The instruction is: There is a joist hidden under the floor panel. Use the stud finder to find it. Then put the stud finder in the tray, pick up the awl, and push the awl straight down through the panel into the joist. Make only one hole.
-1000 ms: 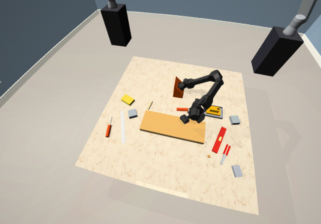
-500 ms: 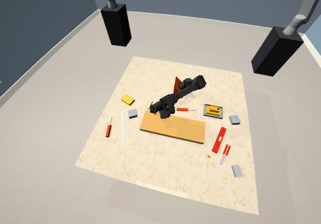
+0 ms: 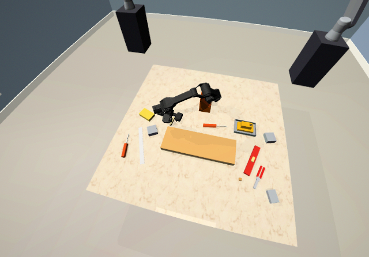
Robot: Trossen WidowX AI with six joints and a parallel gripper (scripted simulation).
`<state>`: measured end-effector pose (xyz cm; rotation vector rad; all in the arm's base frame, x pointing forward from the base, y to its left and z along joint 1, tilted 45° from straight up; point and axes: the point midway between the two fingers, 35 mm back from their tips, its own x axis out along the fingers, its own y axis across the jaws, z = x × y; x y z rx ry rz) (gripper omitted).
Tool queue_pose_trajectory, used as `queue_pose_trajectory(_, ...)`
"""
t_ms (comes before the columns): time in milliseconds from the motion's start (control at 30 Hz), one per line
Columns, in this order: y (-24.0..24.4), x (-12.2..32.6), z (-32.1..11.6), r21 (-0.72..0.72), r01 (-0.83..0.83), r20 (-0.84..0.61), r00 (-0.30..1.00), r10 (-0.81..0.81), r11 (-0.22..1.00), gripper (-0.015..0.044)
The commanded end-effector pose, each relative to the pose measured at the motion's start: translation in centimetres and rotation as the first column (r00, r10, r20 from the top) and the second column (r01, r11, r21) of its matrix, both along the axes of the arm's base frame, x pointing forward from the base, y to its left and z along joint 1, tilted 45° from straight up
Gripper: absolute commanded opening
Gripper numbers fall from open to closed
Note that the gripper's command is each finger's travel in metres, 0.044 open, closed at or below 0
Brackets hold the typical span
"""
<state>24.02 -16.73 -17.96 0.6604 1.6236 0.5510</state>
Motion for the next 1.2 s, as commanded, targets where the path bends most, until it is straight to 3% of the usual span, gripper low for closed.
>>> queue_pose_trajectory(0,-0.3,-0.1,-0.5,-0.002,-0.007,0.001,1.000,0.007,1.000,0.0440)
queue_pose_trajectory(1167,3.2,0.6,-3.0,0.000,-0.007,0.002,1.000,0.007,1.000,0.0440)
